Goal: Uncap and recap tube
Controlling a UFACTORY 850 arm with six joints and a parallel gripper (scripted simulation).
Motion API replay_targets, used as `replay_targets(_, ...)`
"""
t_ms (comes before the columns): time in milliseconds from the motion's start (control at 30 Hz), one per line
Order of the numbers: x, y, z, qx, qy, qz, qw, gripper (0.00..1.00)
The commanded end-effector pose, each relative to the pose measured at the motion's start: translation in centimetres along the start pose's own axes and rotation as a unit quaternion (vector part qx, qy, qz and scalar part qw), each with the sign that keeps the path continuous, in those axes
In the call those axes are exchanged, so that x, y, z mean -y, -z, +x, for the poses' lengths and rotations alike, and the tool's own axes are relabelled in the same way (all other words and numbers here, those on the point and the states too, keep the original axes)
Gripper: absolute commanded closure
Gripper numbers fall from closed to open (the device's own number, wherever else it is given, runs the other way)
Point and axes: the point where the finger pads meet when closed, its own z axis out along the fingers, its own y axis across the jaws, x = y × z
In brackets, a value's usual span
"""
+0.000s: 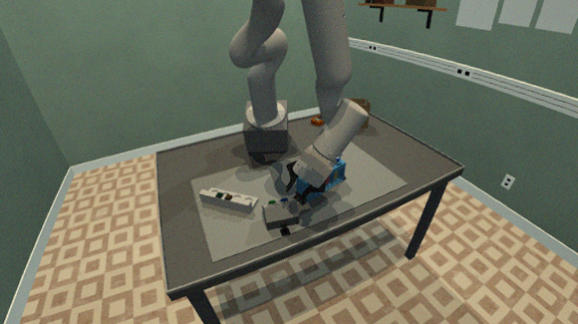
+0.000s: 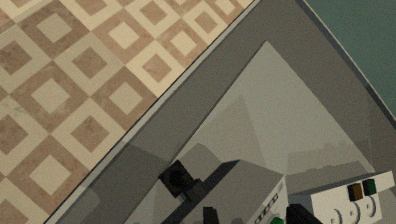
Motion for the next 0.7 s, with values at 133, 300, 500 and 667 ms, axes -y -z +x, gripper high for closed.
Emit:
replay_targets(133, -1.1, -1.0, 1.1, -0.022, 0.107, 0.03, 0.994, 0.54)
replay_targets(300, -1.2, -1.1, 1.2, -0.036, 0.174, 0.045, 0.983, 0.54)
replay_targets(500, -2.2, -1.7, 1.3, -0.052, 0.255, 0.061, 0.964, 0.54)
replay_targets(667, -2.2, -1.7, 1.3, -0.06, 0.301, 0.07, 0.949, 0.54)
